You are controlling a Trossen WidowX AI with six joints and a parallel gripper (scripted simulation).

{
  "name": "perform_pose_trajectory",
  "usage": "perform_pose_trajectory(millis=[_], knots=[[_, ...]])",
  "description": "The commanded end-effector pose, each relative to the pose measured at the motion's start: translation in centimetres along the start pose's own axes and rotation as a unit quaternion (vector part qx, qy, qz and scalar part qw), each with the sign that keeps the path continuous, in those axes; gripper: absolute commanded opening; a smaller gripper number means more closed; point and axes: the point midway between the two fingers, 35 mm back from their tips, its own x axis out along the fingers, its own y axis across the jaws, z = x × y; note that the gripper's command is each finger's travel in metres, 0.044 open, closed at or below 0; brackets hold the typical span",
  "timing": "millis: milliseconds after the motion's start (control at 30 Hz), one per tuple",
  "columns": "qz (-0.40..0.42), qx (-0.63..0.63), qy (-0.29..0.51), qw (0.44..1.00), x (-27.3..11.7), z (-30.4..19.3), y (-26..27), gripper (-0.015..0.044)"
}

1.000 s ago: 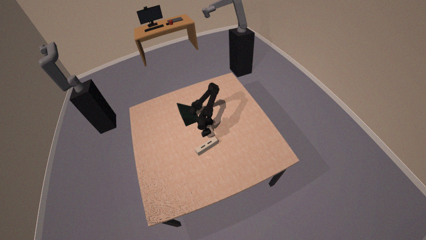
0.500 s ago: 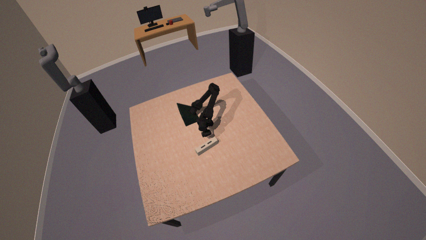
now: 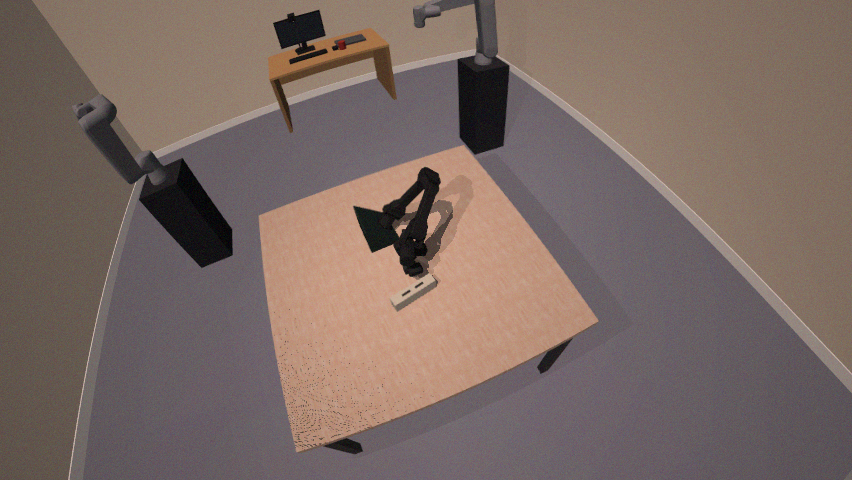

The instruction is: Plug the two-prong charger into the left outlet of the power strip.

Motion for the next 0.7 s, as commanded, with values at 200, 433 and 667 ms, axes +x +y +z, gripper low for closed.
perform_pose_trajectory(millis=[200,433,667], knots=[[0.002,0.005,-0.004,1.0,1.23,0.15,0.31,0.044],[0.001,0.0,-0.001,1.0,0.93,0.12,0.1,0.0256],[0.001,0.0,-0.001,1.0,0.93,0.12,0.1,0.0112]])
